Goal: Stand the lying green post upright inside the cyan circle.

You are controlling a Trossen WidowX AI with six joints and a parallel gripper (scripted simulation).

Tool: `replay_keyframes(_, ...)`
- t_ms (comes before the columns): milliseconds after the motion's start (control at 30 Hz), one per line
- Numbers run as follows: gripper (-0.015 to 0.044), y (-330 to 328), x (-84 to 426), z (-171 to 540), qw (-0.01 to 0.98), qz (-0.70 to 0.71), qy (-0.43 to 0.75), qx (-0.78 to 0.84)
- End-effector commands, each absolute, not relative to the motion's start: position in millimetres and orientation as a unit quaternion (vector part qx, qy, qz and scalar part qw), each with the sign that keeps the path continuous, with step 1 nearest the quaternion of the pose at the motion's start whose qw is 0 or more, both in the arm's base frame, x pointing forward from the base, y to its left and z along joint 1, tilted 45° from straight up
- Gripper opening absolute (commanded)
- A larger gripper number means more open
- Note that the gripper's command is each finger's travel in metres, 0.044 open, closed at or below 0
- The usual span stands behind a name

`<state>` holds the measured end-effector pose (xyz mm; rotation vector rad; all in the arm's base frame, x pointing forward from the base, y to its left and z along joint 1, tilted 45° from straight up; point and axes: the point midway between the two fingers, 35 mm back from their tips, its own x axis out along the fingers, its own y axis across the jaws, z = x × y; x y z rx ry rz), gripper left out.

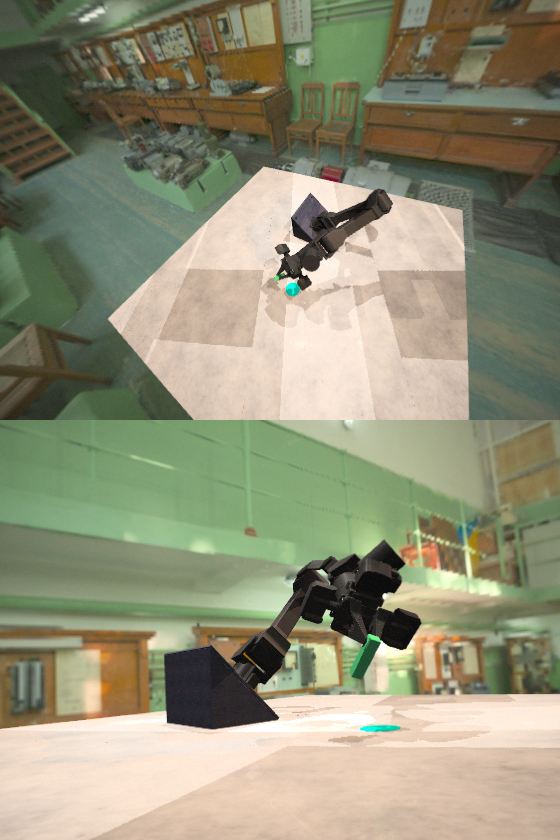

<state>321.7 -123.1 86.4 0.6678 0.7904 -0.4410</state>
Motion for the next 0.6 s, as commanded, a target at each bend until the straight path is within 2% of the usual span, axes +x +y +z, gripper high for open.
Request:
replay_keyframes(0, 0.0022, -121.1, 320.2, 87.1, 0.85, -0.216, 0.359, 0.318)
replay_keyframes(567, 0.0022, -119.1, 317.4, 92.8, 0.865, -0.233, 0.303, 0.326)
